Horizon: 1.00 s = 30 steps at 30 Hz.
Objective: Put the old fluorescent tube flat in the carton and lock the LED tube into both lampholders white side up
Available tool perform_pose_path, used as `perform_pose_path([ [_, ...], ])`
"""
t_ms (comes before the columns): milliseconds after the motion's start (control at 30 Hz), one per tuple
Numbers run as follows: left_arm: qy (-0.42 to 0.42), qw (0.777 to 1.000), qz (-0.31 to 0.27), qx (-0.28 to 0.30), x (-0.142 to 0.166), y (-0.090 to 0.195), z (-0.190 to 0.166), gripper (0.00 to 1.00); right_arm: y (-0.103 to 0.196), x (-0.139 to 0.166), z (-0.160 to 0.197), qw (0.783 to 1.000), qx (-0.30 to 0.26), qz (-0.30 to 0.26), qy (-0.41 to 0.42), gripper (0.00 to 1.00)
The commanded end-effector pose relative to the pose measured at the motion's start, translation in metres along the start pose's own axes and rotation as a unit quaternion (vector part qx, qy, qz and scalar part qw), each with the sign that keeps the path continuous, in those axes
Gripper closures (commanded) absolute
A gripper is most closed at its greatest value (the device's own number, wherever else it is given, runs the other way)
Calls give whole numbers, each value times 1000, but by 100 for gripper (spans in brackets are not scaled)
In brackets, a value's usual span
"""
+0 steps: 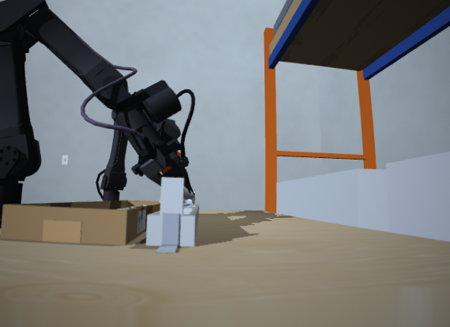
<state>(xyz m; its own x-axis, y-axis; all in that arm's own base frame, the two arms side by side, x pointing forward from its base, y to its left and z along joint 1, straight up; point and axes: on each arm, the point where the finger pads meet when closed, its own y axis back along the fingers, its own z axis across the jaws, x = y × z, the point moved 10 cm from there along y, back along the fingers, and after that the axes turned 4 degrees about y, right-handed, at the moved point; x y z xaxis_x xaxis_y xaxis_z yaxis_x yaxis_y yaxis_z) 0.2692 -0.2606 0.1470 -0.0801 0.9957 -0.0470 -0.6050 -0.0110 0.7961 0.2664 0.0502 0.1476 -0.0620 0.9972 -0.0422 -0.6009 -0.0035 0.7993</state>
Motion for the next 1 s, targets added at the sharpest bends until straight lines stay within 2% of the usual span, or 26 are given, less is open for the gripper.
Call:
perform_pose_path([
  [0, -2, 1000, -10, -30, -1, 10, -2, 89, 4, 1, -8, 1000, -21, -7, 9, 89],
  [200, -3, 998, -12, -61, 0, 9, -9, 89, 4, 2, -15, 999, -53, -9, 9, 89],
  [233, -12, 999, -7, -41, 3, 9, -14, 89, 3, 1, -22, 999, -29, -9, 13, 89],
  [300, -12, 999, -7, -41, 3, 9, -14, 89, 3, 1, -22, 999, -29, -9, 13, 89],
  [333, -3, 997, -13, -71, 0, 9, -12, 89, 4, 2, -17, 998, -64, -10, 9, 89],
  [767, -7, 992, -14, -124, 3, 9, -25, 89, 2, 2, -33, 994, -111, -15, 12, 89],
  [800, -12, 994, -11, -109, 5, 8, -28, 89, 0, 2, -38, 996, -90, -15, 15, 89],
  [967, -11, 992, -12, -127, 4, 8, -28, 89, 1, 2, -38, 994, -111, -16, 14, 89],
])
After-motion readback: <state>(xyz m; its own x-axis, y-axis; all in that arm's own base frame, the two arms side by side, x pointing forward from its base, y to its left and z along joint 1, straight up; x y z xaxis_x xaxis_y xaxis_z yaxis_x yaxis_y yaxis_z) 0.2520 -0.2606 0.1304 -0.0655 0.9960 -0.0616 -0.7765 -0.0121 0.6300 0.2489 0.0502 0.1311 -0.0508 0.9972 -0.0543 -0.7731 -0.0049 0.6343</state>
